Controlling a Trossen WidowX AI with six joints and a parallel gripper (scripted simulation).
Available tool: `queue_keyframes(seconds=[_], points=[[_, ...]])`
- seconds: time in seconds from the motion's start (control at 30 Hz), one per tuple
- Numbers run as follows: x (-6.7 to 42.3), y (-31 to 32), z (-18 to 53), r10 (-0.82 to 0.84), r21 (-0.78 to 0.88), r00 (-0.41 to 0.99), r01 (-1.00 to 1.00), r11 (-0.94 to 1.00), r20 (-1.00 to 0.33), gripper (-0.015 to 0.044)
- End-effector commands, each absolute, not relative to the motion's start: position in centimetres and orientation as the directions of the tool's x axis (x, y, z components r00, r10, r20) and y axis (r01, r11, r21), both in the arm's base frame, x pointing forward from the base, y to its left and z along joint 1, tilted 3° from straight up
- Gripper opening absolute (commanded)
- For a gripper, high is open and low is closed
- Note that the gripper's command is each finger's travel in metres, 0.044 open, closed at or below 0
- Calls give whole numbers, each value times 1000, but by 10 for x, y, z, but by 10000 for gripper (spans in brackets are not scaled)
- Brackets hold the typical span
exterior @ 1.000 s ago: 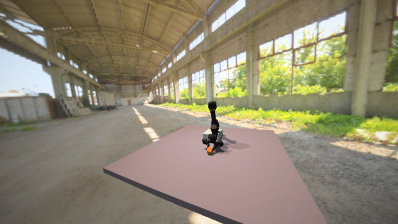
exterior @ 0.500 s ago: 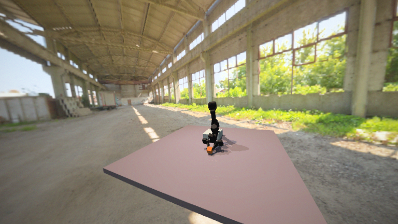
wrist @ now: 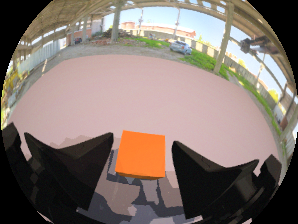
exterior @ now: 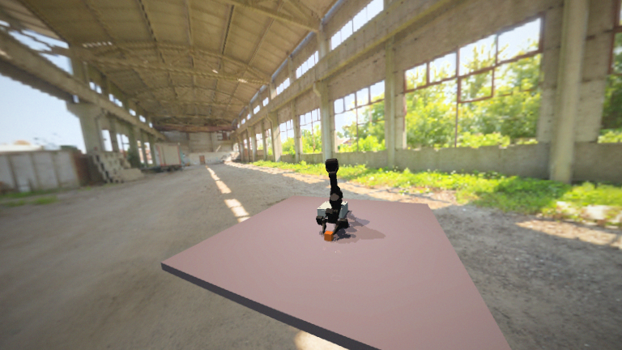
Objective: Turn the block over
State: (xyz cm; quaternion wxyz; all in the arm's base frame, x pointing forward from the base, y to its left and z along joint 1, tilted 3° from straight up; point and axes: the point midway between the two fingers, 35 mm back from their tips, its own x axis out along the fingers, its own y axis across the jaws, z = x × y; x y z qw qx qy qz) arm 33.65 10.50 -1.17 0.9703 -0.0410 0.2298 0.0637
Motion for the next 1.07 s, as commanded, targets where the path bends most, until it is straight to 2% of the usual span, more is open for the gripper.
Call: queue_keyframes(seconds=[0.0, 0.07, 1.03], points=[[337, 105, -11, 102, -54, 887, -141, 989, -449, 394], [337, 105, -11, 102, -54, 887, -141, 989, -449, 440], [337, 105, -11, 102, -54, 887, -141, 989, -449, 440]])
